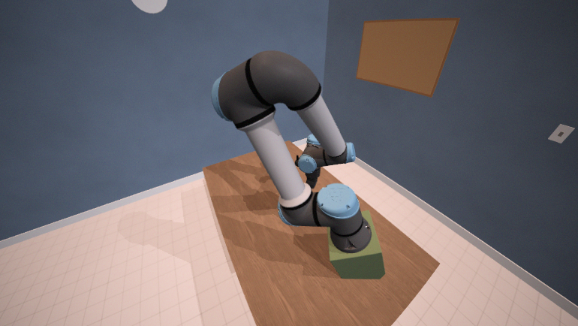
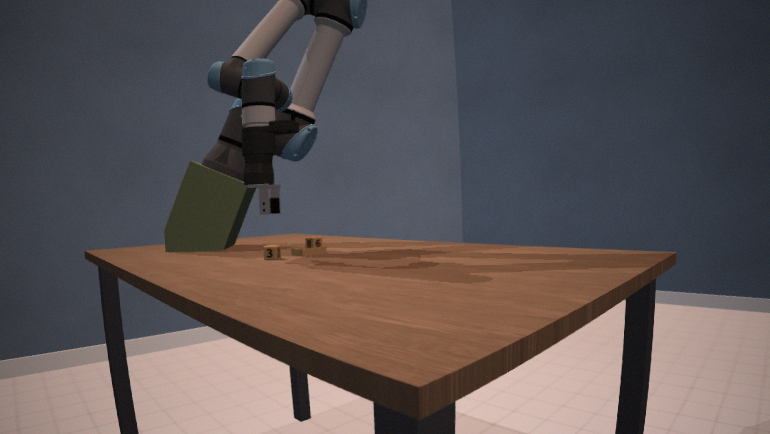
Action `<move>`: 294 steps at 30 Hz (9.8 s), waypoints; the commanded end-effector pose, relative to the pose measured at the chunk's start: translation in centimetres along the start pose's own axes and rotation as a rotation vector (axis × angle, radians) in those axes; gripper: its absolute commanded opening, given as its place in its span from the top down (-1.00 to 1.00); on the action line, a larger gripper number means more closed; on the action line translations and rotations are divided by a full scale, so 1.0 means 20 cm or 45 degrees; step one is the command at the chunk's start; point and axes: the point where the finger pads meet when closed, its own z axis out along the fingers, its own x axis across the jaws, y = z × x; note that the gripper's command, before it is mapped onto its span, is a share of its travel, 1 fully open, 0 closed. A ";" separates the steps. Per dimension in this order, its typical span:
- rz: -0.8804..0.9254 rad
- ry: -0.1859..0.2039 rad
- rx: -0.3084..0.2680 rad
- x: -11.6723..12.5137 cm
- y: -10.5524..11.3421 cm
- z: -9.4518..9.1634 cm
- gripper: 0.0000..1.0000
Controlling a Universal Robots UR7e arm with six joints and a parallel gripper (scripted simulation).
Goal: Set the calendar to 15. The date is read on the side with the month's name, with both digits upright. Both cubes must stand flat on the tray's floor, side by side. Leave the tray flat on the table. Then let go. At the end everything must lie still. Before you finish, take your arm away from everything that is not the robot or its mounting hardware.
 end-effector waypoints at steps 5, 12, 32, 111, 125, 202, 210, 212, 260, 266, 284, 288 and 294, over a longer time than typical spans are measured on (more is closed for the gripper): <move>0.000 0.001 0.000 0.00 0.00 0.00 -1.00; -0.002 0.001 0.000 0.00 0.00 0.03 -1.00; -0.004 0.001 0.000 0.00 0.00 0.05 -0.74; -0.004 0.001 0.000 0.00 0.00 0.31 -0.74; -0.004 0.001 0.000 0.00 0.00 0.31 -0.74; -0.002 -0.007 -0.282 0.00 -0.01 0.11 -0.74; -0.003 0.002 -0.332 0.00 -0.02 0.11 -0.74; -0.003 0.002 -0.333 0.00 -0.02 0.11 -0.74; -0.003 0.003 -0.999 0.00 -0.04 0.12 -0.74; -0.003 0.003 -1.000 0.00 -0.04 0.12 -0.74; -0.003 0.003 -1.000 0.00 -0.04 0.14 -0.74; -0.003 0.003 -1.000 0.00 -0.04 0.15 -0.74; -0.003 0.003 -1.000 0.00 -0.04 0.18 -0.74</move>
